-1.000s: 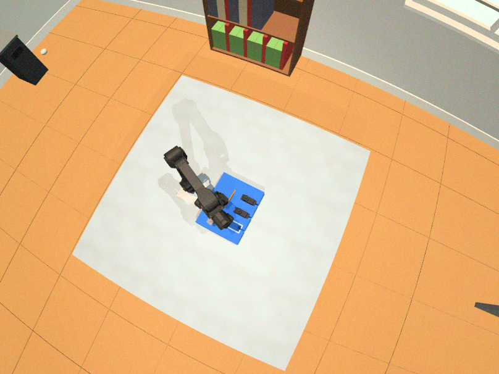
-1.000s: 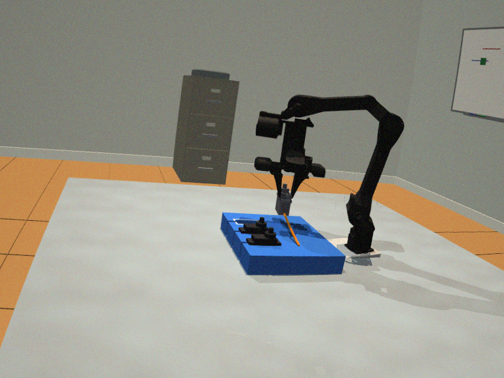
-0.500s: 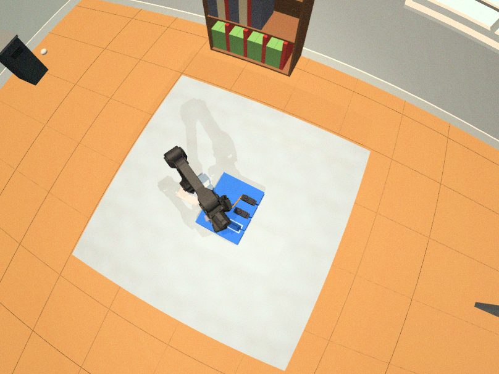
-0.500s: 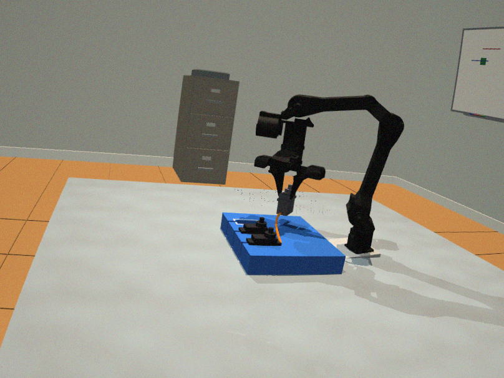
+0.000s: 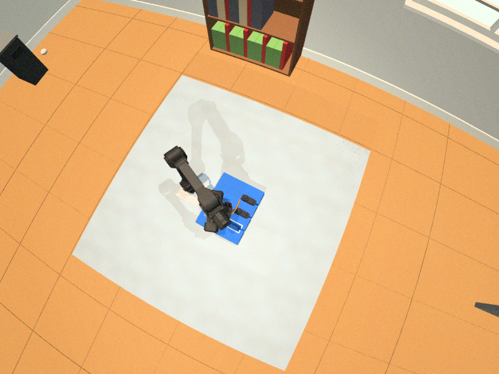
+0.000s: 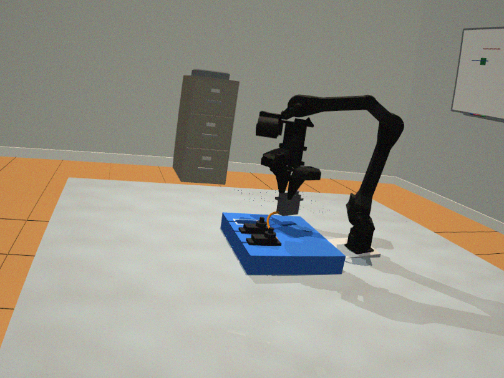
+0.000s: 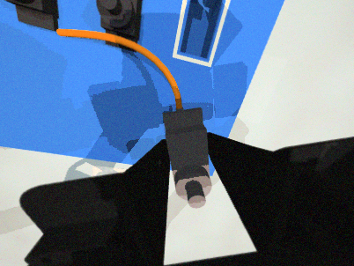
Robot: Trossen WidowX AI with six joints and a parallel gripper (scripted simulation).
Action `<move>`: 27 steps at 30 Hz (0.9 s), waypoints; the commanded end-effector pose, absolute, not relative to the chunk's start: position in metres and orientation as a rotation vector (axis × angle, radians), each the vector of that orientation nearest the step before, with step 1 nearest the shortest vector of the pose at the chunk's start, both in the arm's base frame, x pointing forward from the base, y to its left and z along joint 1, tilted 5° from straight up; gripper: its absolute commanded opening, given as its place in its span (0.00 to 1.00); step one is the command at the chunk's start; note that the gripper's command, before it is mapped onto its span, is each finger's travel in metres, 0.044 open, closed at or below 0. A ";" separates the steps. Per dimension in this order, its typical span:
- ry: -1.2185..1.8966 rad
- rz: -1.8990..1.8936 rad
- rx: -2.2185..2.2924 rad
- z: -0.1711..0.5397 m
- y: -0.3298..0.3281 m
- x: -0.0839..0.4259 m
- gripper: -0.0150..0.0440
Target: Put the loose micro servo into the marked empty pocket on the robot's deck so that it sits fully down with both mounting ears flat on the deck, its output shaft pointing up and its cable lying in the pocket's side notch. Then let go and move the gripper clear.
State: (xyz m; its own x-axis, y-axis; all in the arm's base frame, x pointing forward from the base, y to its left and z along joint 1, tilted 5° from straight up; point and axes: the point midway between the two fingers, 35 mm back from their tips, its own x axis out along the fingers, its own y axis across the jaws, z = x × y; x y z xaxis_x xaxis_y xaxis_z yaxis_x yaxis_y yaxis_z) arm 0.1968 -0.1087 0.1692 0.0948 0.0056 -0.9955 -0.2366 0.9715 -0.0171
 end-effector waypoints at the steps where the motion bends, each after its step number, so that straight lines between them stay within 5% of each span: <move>1: 1.467 0.078 -0.080 0.171 -0.109 0.198 0.25; 27: 1.463 -0.087 0.103 0.176 -0.115 0.245 0.25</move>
State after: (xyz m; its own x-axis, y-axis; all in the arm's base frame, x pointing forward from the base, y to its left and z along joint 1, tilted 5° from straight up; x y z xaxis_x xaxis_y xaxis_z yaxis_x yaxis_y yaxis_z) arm 0.2311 -0.1126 0.1725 0.0956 0.0106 -0.9954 0.1177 0.9928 0.0219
